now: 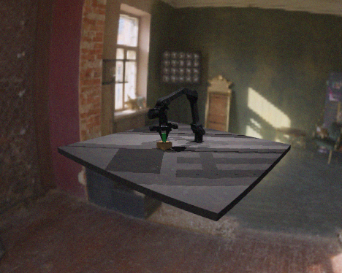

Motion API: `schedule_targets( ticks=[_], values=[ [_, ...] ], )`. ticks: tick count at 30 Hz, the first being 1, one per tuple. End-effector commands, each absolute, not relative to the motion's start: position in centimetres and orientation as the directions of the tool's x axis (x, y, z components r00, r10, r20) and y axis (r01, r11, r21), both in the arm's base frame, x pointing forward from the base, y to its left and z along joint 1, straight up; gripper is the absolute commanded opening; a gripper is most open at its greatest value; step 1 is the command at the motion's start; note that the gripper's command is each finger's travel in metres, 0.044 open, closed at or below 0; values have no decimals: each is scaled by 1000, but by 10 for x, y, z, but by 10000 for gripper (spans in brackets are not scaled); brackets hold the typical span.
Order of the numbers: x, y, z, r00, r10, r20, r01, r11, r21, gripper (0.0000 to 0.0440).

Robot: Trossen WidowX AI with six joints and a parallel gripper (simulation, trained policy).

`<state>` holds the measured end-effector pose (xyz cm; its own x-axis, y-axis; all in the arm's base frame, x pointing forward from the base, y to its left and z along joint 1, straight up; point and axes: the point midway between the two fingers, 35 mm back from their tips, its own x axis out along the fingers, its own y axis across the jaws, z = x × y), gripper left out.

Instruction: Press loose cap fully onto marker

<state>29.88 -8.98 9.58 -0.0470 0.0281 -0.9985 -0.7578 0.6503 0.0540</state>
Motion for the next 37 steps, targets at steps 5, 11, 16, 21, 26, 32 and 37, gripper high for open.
schedule_targets(
  ticks=[5,11,16,21,26,32,37],
  values=[
    [300,-98,84,-56,-3,-998,-766,641,41,153],
    [292,-92,85,-68,10,-998,-765,641,59,257],
    [289,-90,89,-50,7,-999,-770,637,43,388],
    [295,-90,98,3,-7,-1000,-768,640,-7,440],
    [299,-90,111,50,-16,-999,-762,645,-49,440],
    [302,-89,136,91,-20,-996,-760,645,-83,440],
    [299,-87,150,100,-15,-995,-766,637,-86,440]
  ],
)
